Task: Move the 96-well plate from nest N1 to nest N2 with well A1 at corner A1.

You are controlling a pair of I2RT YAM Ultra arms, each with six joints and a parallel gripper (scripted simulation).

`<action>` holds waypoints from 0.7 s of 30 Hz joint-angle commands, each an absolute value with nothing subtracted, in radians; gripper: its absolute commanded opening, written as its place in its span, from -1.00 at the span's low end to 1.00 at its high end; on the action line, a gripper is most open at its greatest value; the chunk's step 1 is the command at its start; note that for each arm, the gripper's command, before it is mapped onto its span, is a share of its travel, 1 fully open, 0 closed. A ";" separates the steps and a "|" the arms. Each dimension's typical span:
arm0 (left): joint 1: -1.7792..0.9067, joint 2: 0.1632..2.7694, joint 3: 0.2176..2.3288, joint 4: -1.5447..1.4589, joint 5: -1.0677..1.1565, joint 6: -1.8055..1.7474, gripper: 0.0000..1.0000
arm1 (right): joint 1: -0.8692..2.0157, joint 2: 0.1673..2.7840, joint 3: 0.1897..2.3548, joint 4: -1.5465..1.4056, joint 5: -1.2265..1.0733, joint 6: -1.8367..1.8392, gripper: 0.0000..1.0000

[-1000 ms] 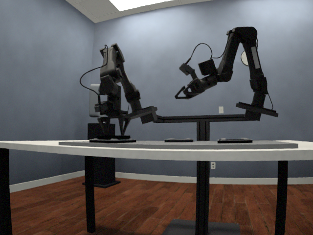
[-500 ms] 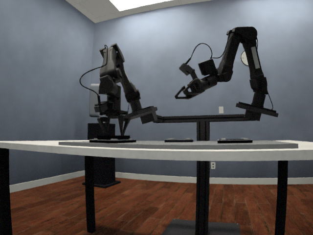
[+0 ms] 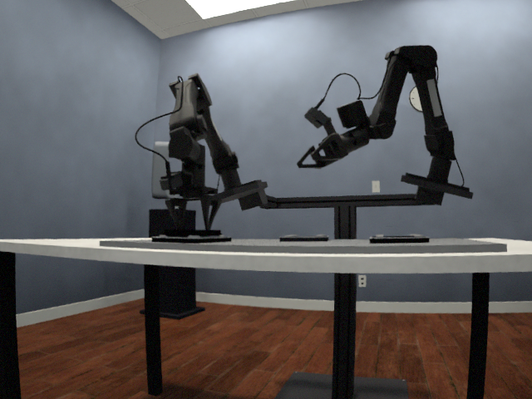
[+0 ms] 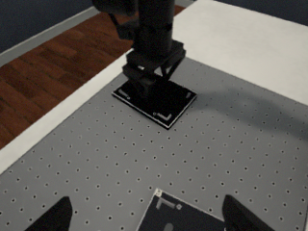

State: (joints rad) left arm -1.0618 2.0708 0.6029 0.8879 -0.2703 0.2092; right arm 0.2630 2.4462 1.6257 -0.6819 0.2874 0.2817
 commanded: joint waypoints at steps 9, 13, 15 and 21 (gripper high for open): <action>-1.068 2.063 0.607 0.893 -0.267 0.211 1.00 | 0.251 2.476 1.624 -0.633 0.289 0.263 0.53; -1.068 2.063 0.607 0.893 -0.267 0.211 1.00 | 0.250 2.479 1.619 -0.636 0.289 0.272 0.53; -1.068 2.063 0.607 0.893 -0.267 0.211 1.00 | 0.250 2.479 1.619 -0.636 0.289 0.272 0.53; -1.068 2.063 0.607 0.893 -0.267 0.211 1.00 | 0.269 2.443 1.642 -0.690 0.296 0.291 0.53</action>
